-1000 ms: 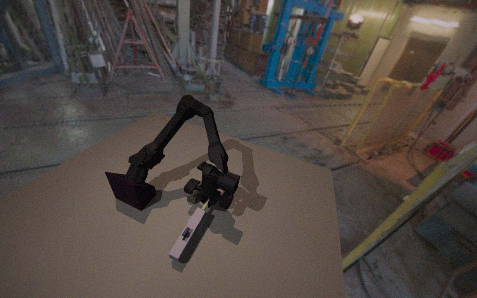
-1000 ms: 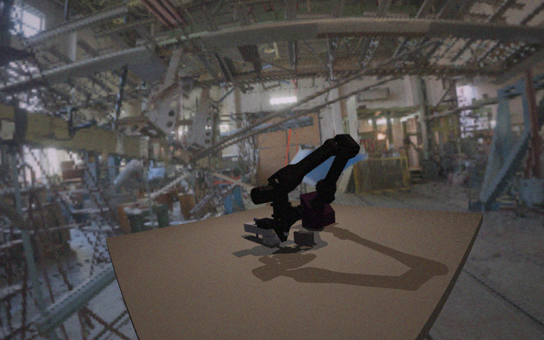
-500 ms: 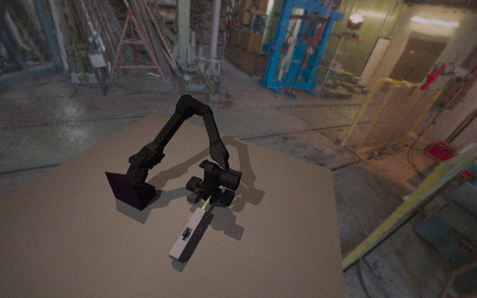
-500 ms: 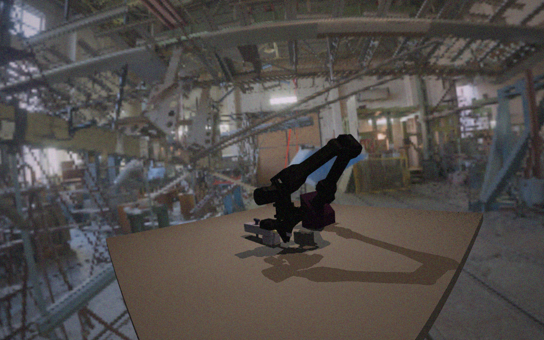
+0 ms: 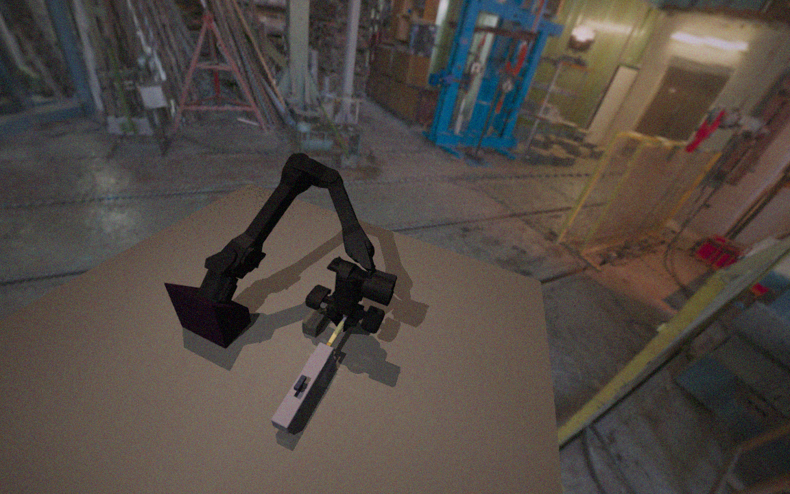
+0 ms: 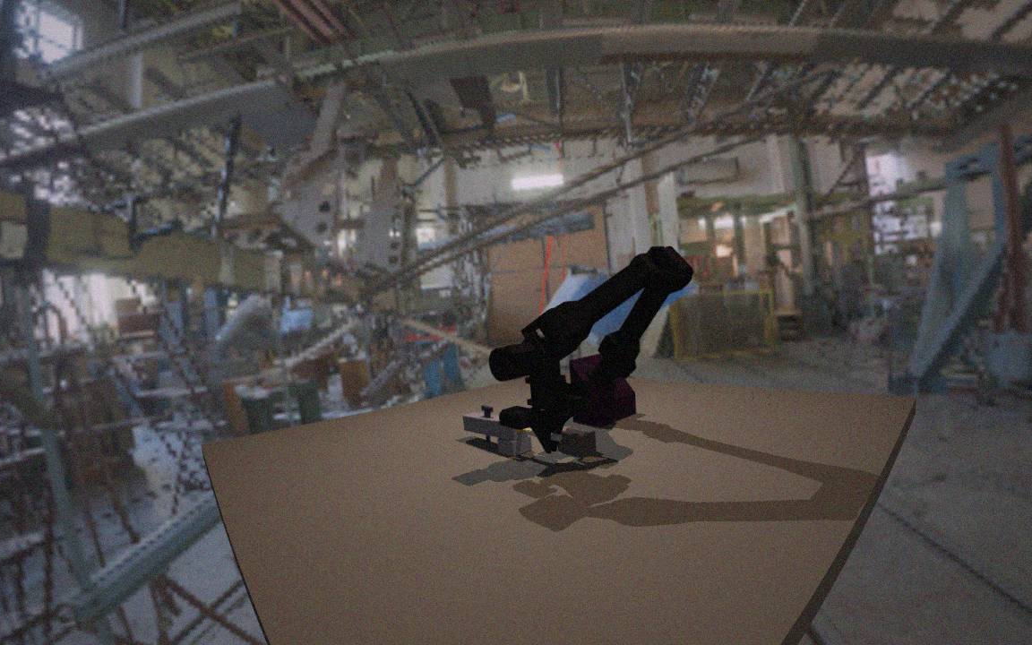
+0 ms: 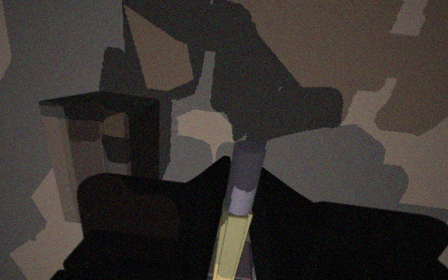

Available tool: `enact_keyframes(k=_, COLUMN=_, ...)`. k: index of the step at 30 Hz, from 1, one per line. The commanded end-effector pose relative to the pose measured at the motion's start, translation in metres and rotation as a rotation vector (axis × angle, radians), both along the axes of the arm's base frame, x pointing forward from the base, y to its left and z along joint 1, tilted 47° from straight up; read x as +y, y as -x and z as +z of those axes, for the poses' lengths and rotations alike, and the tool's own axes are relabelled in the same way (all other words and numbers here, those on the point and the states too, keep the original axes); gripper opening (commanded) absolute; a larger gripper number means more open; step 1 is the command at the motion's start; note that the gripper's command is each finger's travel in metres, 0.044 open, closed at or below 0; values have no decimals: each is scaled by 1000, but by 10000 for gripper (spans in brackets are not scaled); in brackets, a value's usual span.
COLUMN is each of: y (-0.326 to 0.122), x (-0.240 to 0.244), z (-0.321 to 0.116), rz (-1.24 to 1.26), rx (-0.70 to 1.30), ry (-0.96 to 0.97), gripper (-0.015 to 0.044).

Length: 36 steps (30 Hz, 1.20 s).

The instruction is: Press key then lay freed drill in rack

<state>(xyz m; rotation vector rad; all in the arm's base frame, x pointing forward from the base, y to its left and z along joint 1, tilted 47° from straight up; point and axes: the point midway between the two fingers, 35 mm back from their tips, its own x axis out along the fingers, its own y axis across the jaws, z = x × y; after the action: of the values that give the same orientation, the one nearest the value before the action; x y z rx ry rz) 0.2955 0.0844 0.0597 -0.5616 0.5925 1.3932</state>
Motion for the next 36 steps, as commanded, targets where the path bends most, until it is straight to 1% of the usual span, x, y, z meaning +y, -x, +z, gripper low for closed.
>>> enact_keyframes(k=1, y=-1, x=3, z=7, rz=-3, rx=-5, ry=-3, gripper=0)
enact_keyframes(k=20, y=-3, x=20, z=29, rz=-3, rx=-6, ry=-4, gripper=0)
enact_keyframes(k=36, y=0, x=11, z=31, rz=-3, rx=-6, ry=-3, gripper=0)
